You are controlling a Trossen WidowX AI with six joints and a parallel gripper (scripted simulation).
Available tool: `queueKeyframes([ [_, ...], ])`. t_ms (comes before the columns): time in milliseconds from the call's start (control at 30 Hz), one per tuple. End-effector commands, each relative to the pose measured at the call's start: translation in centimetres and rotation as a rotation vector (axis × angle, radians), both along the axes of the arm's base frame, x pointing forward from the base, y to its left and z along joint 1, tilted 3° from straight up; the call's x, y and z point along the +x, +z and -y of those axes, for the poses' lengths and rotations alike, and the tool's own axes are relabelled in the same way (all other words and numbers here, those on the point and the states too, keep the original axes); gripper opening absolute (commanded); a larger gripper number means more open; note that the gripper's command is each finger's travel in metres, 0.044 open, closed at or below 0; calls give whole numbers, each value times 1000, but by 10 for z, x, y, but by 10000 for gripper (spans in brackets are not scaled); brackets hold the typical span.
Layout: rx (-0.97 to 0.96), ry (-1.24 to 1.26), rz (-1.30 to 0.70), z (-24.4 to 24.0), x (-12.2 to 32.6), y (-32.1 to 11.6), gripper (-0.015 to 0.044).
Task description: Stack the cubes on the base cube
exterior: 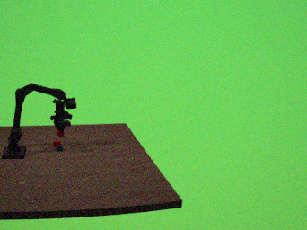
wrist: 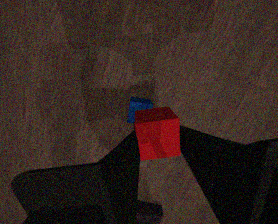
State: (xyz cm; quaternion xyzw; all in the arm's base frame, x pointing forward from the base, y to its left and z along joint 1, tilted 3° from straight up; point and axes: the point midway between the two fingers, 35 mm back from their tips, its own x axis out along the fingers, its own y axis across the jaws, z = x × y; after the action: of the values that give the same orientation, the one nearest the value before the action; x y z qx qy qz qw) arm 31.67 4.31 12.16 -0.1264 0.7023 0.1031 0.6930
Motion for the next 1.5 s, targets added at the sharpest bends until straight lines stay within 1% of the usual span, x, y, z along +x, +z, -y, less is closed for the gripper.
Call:
queueKeyframes([
  [0,7,191,3,-11,2,1,105],
  [200,9,434,-5,-24,1,-1,105],
  [267,9,461,-6,-26,1,-1,105],
  [567,9,462,-6,-26,1,-3,105],
  [900,9,472,-6,-24,-1,-31,105],
  [1467,9,471,-6,-24,0,-35,105],
])
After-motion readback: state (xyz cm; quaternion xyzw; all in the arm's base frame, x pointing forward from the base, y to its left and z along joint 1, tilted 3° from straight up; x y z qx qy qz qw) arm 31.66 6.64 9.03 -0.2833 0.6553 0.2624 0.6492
